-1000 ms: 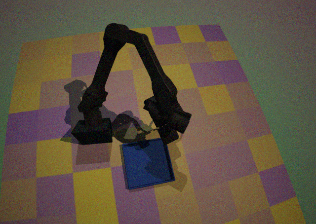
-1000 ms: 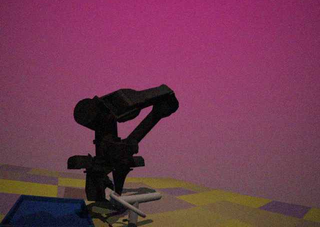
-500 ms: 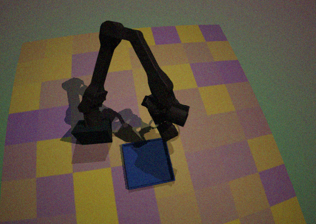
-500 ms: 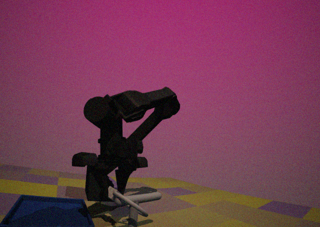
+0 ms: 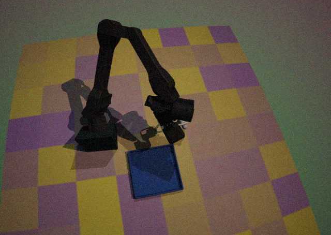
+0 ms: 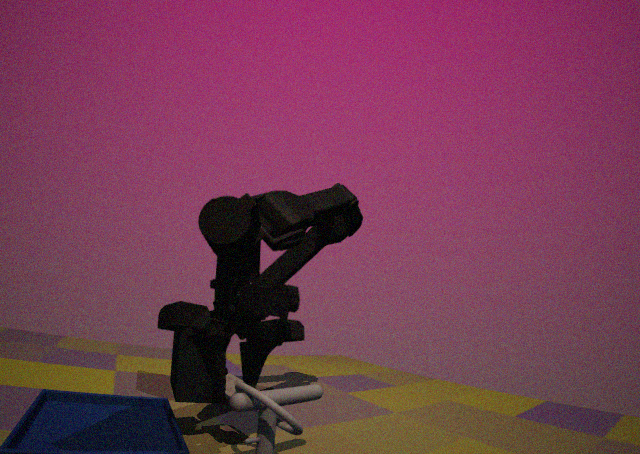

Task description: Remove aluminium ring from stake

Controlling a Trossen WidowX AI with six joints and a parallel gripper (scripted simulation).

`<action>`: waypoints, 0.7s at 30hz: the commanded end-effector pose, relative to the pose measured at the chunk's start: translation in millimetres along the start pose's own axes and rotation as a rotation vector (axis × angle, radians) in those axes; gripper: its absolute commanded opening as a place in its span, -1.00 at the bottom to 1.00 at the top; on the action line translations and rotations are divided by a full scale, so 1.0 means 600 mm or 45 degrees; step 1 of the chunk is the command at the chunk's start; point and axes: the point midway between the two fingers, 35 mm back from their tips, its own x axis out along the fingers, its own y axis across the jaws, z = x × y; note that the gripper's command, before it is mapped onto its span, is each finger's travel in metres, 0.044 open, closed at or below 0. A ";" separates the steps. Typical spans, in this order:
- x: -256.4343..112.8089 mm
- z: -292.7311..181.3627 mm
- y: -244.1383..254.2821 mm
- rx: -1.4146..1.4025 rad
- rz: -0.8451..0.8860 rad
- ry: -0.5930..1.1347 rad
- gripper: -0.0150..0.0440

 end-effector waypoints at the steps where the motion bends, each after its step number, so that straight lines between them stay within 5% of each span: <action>1: -0.002 0.002 0.007 -0.013 -0.036 -0.002 -0.49; 21: 0.002 0.001 0.038 -0.047 -0.186 0.001 -0.49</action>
